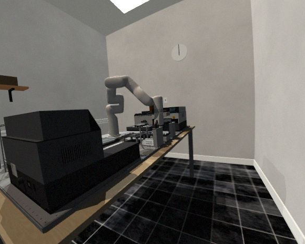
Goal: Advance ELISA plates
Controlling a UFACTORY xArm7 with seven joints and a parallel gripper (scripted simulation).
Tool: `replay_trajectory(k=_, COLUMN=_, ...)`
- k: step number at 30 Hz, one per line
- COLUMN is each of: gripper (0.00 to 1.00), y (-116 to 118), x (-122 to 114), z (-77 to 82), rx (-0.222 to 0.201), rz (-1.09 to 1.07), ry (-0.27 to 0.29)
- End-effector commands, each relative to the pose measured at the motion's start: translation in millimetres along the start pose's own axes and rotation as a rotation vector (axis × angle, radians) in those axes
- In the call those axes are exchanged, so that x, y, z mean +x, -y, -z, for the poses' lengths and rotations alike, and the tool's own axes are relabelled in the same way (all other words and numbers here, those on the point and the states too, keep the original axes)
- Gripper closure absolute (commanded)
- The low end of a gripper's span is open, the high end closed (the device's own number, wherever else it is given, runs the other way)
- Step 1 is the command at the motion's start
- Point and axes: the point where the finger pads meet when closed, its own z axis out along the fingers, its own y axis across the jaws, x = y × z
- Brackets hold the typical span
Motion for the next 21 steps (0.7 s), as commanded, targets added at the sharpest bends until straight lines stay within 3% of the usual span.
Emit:
replay_trajectory(k=1, gripper=1.00, y=0.1, x=1.3, z=1.5, rx=0.000, rz=0.000, ry=-0.004)
replay_trajectory(k=21, gripper=1.00, y=0.1, x=1.3, z=5.7, rx=0.000, rz=0.000, ry=-0.004)
